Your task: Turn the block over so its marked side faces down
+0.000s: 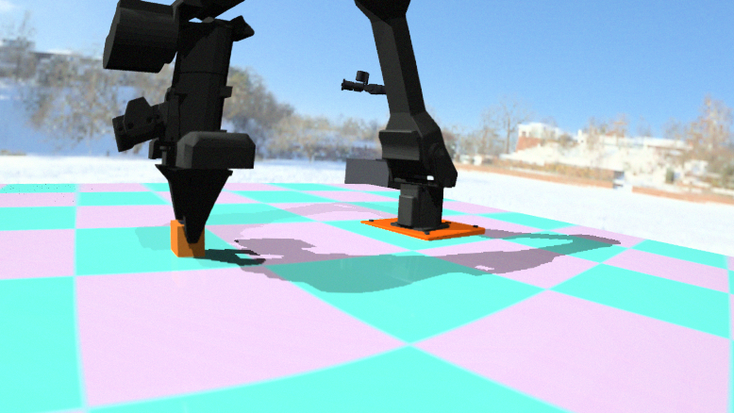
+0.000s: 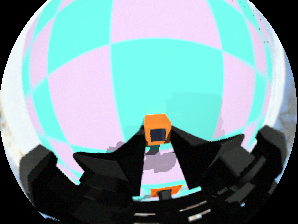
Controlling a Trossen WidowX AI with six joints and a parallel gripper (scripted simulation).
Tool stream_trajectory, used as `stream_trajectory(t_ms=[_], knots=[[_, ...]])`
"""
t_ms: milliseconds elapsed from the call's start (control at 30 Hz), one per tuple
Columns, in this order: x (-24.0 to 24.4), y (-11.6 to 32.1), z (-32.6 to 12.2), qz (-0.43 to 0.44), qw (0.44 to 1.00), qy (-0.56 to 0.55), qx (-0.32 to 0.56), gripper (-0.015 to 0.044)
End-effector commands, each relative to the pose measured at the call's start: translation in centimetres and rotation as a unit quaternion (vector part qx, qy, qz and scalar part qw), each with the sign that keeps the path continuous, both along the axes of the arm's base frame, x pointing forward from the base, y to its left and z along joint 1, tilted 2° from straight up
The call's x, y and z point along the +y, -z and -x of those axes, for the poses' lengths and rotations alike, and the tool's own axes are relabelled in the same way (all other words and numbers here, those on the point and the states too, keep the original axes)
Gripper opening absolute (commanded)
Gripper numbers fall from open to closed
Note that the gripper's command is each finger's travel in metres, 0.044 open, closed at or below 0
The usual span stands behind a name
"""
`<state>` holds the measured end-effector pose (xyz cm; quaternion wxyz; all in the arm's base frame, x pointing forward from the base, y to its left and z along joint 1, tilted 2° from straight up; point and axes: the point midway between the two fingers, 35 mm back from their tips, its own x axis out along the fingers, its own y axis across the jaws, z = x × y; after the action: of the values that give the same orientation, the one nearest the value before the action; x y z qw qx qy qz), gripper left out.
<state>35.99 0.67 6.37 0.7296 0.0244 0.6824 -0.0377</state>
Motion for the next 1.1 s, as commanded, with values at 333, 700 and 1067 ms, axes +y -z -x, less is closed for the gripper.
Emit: stream_trajectory(t_ms=[333, 700, 1067], knots=[[0.0, -0.8, 0.1, 0.001, 1.0, -0.002, 0.001, 0.0], [0.0, -2.8, 0.1, 0.003, 1.0, -0.003, -0.018, 0.0], [0.1, -2.2, 0.0, 0.011, 0.995, -0.006, -0.102, 0.0]])
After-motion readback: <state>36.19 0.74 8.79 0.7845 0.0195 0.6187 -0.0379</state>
